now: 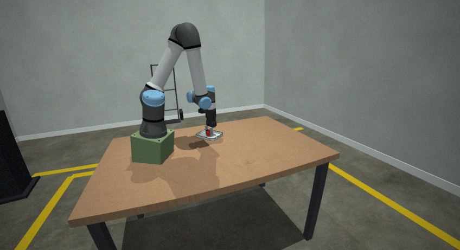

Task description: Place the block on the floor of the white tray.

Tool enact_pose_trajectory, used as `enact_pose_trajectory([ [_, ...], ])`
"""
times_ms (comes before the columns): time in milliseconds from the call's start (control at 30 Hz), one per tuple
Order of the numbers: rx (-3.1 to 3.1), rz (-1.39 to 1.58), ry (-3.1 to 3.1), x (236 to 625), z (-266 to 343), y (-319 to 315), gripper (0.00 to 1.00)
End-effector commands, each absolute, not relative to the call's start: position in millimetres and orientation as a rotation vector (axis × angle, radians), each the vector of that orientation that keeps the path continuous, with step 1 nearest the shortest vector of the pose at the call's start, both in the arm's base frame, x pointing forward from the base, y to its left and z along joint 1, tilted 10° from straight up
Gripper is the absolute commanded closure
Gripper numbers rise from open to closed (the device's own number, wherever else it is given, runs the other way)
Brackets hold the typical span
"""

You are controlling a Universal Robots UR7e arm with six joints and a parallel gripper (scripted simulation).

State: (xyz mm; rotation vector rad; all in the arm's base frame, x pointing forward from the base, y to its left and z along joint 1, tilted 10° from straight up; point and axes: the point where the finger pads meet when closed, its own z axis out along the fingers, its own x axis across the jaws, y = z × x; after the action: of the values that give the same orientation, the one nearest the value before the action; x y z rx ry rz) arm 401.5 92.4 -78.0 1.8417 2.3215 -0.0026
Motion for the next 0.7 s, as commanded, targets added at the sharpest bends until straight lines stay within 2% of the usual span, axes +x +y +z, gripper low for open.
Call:
enact_pose_trajectory([
  [0, 1.841, -0.001, 2.321, 401.8, -76.9, 92.6, 0.09],
  [667, 1.841, -0.001, 2.321, 395.6, -32.8, 97.6, 0.09],
])
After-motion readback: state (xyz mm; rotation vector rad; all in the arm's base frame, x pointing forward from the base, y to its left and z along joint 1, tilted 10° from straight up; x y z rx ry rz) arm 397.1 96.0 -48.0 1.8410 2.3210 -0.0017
